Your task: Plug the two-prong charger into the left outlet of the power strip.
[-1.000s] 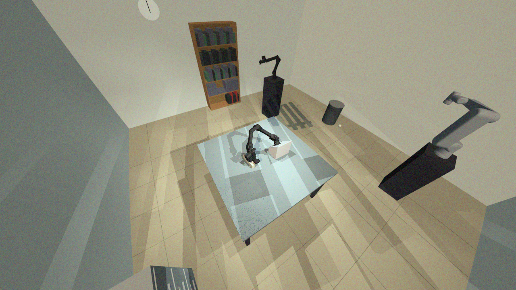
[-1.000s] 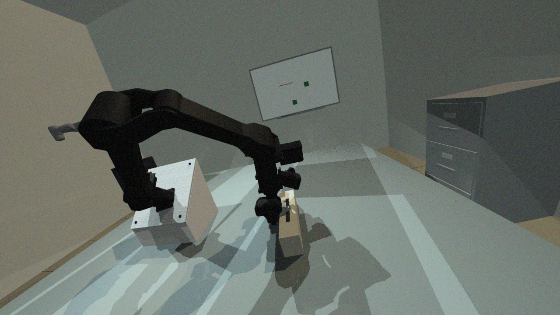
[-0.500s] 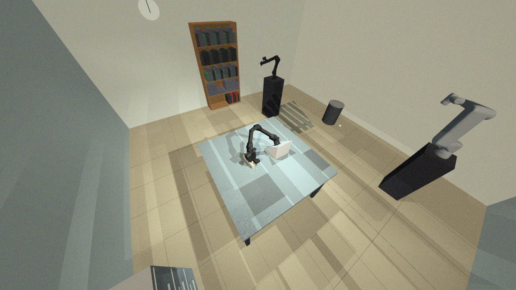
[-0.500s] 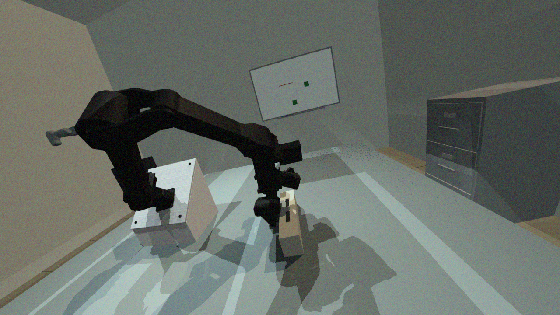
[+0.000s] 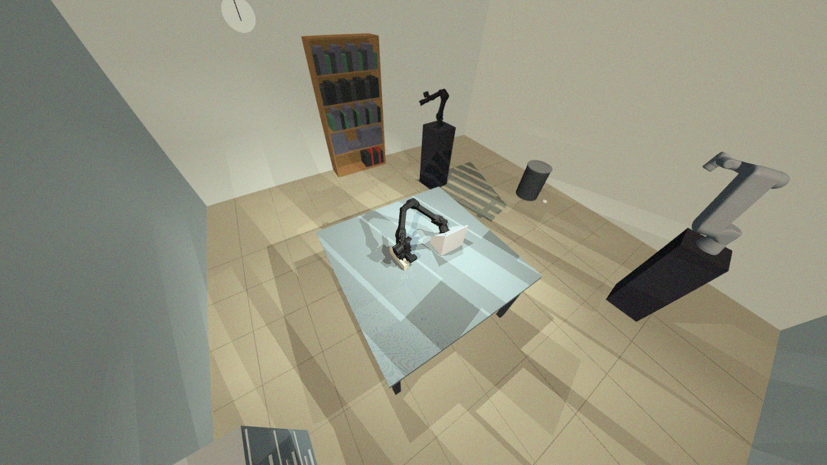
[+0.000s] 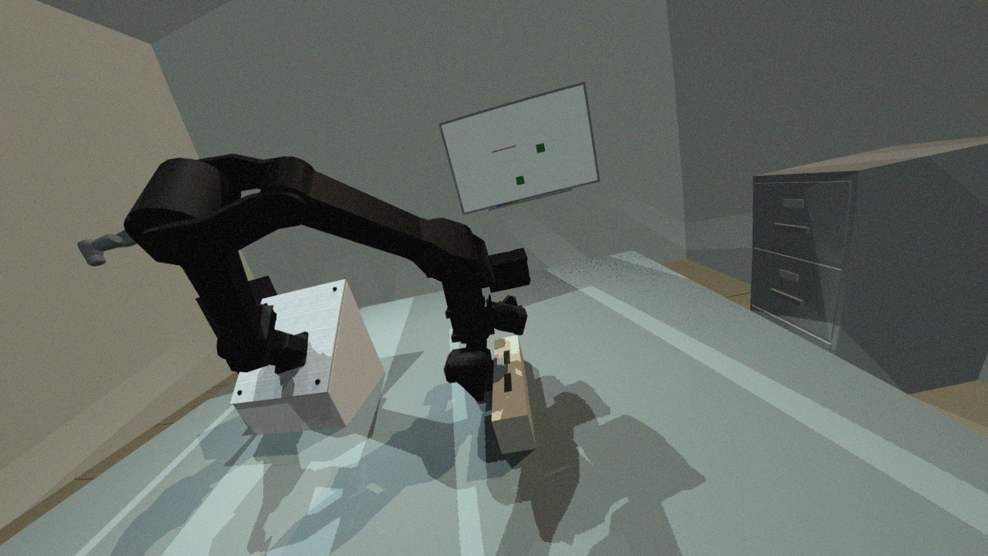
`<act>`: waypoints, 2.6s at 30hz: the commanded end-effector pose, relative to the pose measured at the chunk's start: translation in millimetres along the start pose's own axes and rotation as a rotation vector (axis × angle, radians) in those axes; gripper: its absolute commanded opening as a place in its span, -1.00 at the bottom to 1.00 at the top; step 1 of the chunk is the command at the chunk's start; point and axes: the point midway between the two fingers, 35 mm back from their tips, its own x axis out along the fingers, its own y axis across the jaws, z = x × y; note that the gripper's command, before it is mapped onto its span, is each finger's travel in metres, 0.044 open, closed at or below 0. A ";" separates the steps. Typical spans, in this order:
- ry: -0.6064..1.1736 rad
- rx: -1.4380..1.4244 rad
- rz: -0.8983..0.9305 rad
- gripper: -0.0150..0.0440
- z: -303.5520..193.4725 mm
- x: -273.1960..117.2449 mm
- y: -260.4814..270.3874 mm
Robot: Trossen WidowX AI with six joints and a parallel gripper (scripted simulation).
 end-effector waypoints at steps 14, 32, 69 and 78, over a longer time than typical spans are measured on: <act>-0.007 0.006 0.001 1.00 -5.6 0.8 0.4; -0.008 0.007 0.001 1.00 -18.8 1.7 0.6; -0.006 0.005 0.001 1.00 -57.8 4.8 1.1; -0.106 0.001 0.003 1.00 -55.8 -6.2 2.3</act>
